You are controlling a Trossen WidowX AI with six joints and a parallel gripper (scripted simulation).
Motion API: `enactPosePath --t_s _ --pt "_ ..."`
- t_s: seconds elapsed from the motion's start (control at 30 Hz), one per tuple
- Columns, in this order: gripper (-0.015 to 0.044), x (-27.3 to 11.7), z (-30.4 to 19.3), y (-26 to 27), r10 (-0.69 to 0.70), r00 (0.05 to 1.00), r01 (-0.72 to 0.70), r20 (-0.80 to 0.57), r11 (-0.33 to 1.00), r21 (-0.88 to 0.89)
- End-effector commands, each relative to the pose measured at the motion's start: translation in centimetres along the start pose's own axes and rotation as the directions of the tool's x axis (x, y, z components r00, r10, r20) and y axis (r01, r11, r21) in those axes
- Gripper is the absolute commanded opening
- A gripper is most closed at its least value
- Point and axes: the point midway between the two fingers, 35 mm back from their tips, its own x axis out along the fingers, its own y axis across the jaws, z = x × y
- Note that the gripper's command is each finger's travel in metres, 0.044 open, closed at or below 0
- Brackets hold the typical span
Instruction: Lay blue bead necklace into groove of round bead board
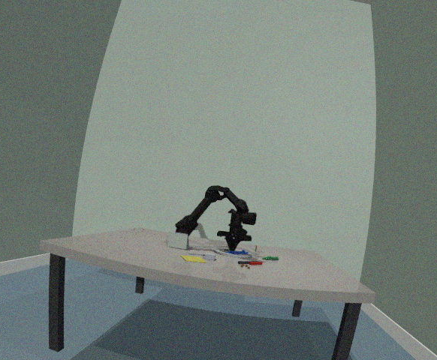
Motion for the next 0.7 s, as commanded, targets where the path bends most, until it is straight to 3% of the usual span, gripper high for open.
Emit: enactPosePath --t_s 0.0,0.67 --pt "0.0000 0.0 0.0 0.0 0.000 1.000 0.000 0.000 1.000 0.000" --pt "0.0000 -0.7 1.3 -3.3 0.004 1.000 -0.004 0.005 1.000 0.006"
